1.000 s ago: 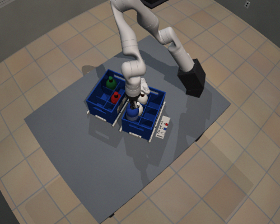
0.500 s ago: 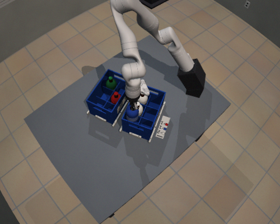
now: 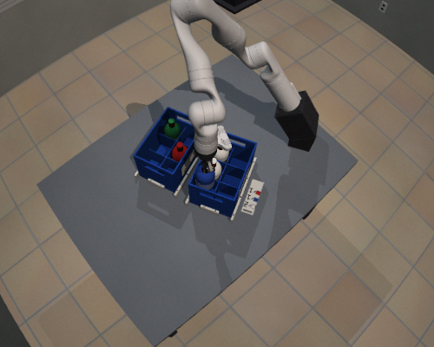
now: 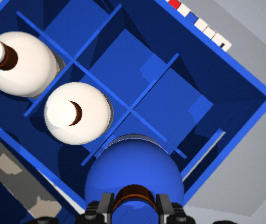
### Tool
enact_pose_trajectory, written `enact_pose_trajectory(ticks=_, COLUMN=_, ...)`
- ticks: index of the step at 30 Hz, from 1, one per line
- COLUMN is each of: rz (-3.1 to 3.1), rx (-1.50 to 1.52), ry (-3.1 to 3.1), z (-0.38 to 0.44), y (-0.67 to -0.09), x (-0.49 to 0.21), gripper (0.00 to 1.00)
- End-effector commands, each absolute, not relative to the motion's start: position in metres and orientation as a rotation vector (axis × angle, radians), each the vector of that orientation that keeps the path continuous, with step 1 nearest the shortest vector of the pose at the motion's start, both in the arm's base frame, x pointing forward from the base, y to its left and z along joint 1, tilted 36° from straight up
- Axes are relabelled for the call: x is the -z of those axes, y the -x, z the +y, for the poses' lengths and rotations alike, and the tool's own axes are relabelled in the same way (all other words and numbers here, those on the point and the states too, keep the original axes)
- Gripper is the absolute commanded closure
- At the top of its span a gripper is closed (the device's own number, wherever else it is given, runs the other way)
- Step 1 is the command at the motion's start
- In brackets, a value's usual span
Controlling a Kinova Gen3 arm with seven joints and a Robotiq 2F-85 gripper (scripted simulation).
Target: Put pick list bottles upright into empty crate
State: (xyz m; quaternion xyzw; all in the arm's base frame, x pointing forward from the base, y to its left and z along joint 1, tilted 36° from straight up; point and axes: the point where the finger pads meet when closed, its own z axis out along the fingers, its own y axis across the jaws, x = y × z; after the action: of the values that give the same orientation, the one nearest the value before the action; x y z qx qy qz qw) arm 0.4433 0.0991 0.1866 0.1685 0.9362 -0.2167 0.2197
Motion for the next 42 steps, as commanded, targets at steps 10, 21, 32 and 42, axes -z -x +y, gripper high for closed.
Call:
enact_pose_trajectory(ticks=10, rz=2.589, rx=0.597, ry=-0.465, z=0.095, y=-0.447, x=-0.179, gripper=0.9)
enact_pose_trajectory(ticks=21, rz=2.589, rx=0.597, ry=-0.465, z=0.091, y=-0.45, x=-0.171, gripper=0.9)
enact_pose_trajectory(ticks=32, rz=2.589, rx=0.597, ry=-0.465, z=0.085, y=-0.454, x=-0.162, gripper=0.9)
enact_pose_trajectory(ticks=42, rz=2.589, rx=0.597, ry=-0.465, z=0.082, y=-0.457, x=-0.156, gripper=0.9)
